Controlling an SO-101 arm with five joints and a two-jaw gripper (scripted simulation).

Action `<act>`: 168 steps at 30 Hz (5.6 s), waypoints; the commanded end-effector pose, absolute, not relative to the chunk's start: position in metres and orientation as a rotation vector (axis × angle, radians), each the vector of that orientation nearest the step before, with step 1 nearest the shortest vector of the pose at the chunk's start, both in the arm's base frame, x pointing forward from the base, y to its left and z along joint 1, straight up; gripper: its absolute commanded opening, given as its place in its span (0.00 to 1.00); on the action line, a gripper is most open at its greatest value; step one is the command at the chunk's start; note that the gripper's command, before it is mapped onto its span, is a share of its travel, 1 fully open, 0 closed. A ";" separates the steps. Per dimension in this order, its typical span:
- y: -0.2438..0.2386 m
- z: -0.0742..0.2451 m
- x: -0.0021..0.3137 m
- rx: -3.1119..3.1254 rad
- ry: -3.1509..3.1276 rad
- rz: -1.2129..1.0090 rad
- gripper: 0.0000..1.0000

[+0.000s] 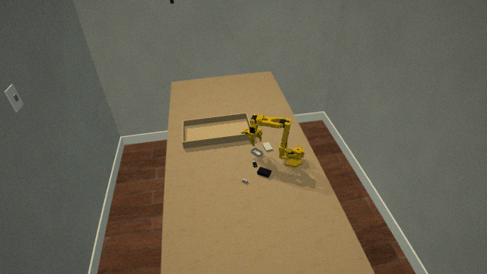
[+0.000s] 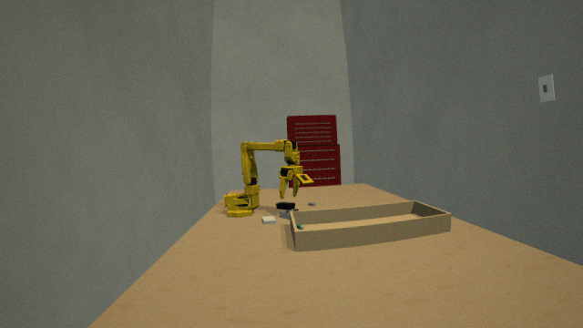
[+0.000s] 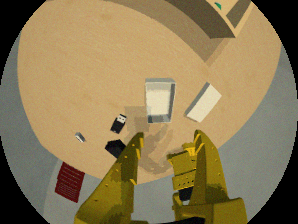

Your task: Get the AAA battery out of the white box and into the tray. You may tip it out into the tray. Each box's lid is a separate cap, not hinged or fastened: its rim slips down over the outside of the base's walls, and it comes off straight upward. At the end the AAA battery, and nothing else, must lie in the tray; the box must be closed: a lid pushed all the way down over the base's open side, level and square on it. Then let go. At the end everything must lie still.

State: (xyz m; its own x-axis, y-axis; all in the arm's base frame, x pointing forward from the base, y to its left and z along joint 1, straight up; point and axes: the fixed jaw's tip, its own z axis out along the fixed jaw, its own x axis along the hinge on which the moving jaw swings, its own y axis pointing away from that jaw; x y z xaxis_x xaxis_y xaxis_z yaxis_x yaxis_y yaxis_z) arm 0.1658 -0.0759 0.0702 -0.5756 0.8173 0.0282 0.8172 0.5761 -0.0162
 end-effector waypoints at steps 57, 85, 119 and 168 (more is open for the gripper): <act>-0.075 0.071 0.168 -1.451 -2.787 0.000 0.28; -0.077 0.071 0.166 -1.367 -2.829 0.000 0.28; -0.090 0.072 0.142 -0.433 -3.112 0.000 0.28; -0.119 0.072 0.083 1.786 -2.585 0.000 0.28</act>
